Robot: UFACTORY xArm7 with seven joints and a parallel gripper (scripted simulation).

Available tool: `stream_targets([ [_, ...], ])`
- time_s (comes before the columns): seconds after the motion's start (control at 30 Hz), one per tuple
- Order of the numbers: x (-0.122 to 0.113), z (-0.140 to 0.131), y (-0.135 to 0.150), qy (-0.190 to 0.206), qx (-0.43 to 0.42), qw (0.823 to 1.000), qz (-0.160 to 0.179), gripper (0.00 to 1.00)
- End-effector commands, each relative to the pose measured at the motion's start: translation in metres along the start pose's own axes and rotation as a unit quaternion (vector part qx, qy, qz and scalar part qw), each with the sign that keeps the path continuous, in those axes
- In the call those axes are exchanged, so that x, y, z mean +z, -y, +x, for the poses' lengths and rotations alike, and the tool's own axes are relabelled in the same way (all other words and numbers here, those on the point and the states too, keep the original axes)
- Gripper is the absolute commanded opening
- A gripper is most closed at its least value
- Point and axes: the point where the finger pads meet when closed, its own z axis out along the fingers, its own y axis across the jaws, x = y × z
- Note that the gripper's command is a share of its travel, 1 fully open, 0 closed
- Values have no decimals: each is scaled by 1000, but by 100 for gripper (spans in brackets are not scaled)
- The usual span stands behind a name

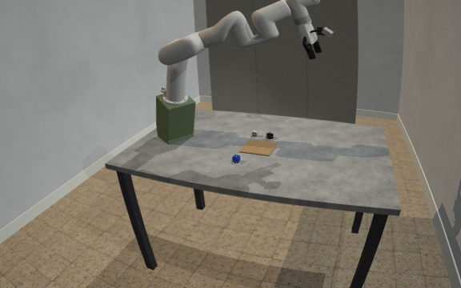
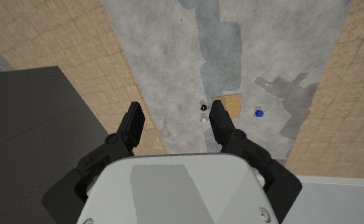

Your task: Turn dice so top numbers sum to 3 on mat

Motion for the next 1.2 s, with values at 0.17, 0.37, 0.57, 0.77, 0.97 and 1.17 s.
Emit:
stream_targets([
  [0.17,-2,0,1,-1,0,1000,1,100],
  [0.37,-2,0,1,-1,0,1000,1,100],
  [0.57,-2,0,1,-1,0,1000,1,100],
  [0.77,16,4,-23,-1,10,1000,-19,100],
  [0.97,52,5,-79,4,33,998,-58,100],
  [1.17,75,-1,-119,10,51,995,-82,100],
])
